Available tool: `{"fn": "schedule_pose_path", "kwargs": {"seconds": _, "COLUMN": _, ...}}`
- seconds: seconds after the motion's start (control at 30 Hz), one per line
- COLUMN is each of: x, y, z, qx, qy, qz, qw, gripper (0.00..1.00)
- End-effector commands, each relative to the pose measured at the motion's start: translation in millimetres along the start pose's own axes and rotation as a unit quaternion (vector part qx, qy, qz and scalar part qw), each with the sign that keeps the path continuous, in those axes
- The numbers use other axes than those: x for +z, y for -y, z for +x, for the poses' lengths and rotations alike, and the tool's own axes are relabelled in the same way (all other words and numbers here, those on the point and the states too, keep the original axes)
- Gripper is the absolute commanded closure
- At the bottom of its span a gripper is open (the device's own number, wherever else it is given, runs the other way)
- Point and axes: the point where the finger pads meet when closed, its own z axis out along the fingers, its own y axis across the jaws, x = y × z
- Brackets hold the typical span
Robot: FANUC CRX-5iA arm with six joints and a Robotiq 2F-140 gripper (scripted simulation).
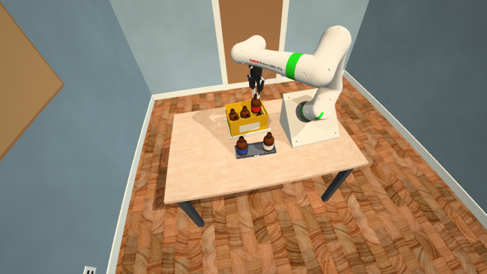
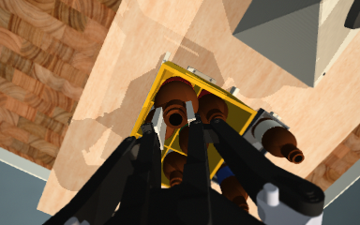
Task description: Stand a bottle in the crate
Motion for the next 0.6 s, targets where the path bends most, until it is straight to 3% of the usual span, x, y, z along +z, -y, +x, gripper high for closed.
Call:
{"fn": "schedule_pose_path", "kwargs": {"seconds": 0.0, "x": 4.0, "y": 0.2, "z": 0.1, "qx": 0.0, "qy": 0.0, "qz": 0.0, "qw": 1.0, "gripper": 1.0}}
{"fn": "schedule_pose_path", "kwargs": {"seconds": 0.57, "x": 21.9, "y": 0.2, "z": 0.1, "qx": 0.0, "qy": 0.0, "qz": 0.0, "qw": 1.0, "gripper": 1.0}}
